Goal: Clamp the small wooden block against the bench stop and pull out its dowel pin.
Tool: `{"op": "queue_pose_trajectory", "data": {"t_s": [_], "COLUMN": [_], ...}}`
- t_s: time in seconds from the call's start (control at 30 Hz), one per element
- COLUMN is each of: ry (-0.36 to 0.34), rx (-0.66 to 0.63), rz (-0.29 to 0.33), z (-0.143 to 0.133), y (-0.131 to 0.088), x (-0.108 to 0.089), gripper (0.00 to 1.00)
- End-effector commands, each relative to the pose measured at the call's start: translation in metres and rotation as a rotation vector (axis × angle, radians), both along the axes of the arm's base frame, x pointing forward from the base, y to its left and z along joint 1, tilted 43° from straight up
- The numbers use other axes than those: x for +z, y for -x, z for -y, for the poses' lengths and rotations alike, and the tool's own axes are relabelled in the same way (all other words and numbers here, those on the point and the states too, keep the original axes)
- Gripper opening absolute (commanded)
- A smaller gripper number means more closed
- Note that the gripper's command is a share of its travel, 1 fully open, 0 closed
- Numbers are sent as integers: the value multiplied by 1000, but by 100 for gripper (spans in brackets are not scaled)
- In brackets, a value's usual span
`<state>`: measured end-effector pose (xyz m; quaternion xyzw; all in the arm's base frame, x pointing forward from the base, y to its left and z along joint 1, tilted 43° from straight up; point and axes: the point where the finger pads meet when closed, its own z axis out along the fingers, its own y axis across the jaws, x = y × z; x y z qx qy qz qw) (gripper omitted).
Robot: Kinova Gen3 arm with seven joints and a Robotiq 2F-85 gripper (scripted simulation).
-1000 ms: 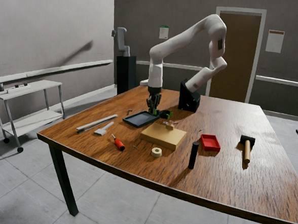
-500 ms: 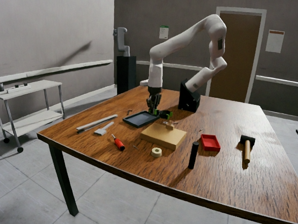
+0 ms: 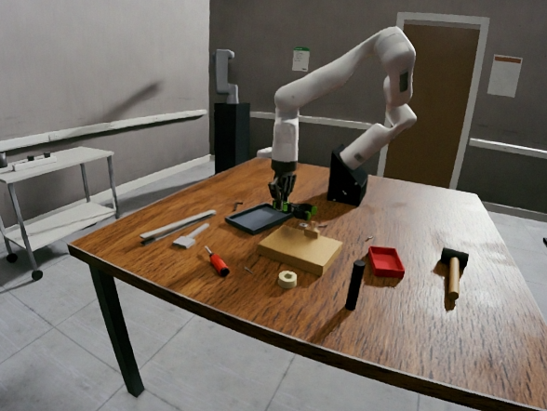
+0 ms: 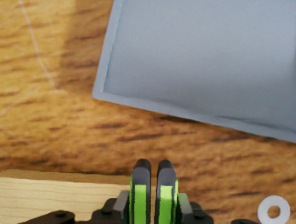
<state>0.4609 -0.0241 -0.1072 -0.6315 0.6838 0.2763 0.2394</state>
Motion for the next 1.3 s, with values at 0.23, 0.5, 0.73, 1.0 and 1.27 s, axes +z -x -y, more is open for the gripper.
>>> {"op": "queue_pose_trajectory", "data": {"t_s": [0.23,0.5,0.73,1.0,1.27], "ry": [1,1,1,1,1], "rx": [-1,-1,-1,-1,-1], "rz": [2,2,2,2,2], "z": [-3,-8,-12,-18,-24], "y": [0,0,0,0,1], "x": [-3,-9,-13,-20,-27], "gripper": [32,32,32,32,32]}}
